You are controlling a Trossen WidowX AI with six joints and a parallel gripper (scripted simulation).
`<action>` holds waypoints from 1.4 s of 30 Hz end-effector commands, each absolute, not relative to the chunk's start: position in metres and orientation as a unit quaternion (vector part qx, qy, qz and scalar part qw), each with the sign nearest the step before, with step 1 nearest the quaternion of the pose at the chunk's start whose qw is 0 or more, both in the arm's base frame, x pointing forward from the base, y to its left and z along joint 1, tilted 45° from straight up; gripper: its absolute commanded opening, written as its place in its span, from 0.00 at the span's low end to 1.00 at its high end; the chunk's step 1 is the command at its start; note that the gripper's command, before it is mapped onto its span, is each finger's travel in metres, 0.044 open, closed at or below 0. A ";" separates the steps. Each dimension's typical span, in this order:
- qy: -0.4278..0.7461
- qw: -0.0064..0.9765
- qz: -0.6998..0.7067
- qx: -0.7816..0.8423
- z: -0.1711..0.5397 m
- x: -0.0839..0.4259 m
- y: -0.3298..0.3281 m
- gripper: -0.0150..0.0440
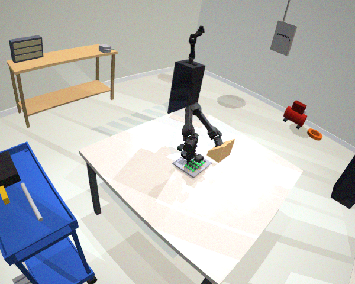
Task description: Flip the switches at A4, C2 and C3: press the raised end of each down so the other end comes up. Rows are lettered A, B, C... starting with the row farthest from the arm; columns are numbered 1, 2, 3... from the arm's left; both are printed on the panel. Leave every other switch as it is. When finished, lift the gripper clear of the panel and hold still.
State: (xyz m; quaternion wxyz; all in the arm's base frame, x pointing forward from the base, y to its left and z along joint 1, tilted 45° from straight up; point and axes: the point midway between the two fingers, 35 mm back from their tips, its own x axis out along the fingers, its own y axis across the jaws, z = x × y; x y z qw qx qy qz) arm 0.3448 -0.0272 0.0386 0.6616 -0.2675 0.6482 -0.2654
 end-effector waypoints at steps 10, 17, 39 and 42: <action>0.649 0.659 -0.266 -0.271 0.032 0.344 -0.034 0.25; 0.649 0.659 -0.266 -0.271 0.032 0.344 -0.034 0.25; 0.649 0.659 -0.266 -0.271 0.031 0.344 -0.036 0.25; 0.649 0.659 -0.266 -0.271 0.031 0.344 -0.036 0.25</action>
